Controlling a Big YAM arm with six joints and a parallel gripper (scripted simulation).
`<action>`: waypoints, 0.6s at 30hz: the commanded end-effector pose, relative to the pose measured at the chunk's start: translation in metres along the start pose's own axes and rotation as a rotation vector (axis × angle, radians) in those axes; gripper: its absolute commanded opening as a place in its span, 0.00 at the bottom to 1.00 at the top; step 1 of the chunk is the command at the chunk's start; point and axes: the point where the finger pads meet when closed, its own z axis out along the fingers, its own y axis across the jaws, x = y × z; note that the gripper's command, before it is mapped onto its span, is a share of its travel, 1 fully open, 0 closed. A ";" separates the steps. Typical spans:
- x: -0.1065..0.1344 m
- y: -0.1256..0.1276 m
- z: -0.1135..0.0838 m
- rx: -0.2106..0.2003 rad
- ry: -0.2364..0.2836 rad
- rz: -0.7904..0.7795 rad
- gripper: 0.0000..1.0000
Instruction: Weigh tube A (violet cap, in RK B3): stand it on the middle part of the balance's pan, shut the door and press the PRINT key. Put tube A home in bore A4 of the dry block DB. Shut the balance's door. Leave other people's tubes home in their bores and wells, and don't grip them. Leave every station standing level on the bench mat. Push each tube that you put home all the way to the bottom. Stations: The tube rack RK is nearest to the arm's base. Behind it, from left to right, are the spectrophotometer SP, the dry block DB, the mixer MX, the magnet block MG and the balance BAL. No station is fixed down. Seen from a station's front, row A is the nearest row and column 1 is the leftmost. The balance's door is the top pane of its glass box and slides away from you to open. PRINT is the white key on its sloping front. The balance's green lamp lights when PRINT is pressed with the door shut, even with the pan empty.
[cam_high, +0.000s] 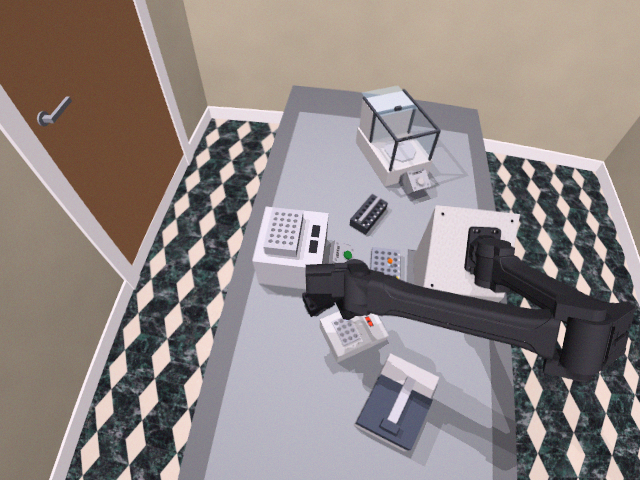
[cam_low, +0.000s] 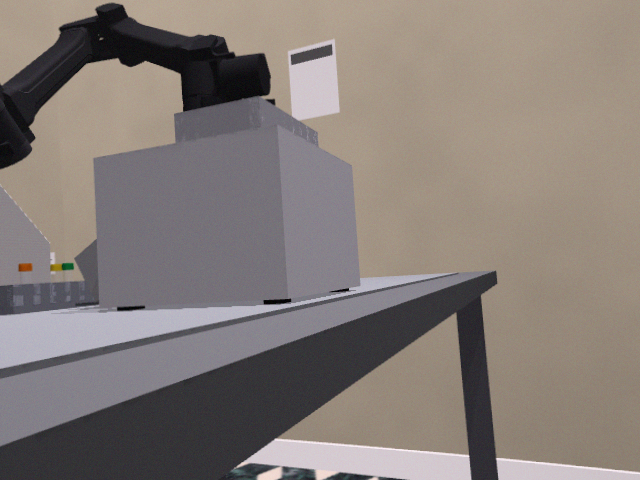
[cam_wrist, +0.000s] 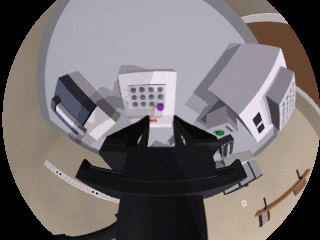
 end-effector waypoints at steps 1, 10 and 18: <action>-0.017 0.003 -0.020 0.013 -0.034 -0.039 0.36; -0.006 0.003 -0.009 0.002 -0.009 -0.024 0.36; -0.006 0.003 -0.009 0.002 -0.009 -0.024 0.36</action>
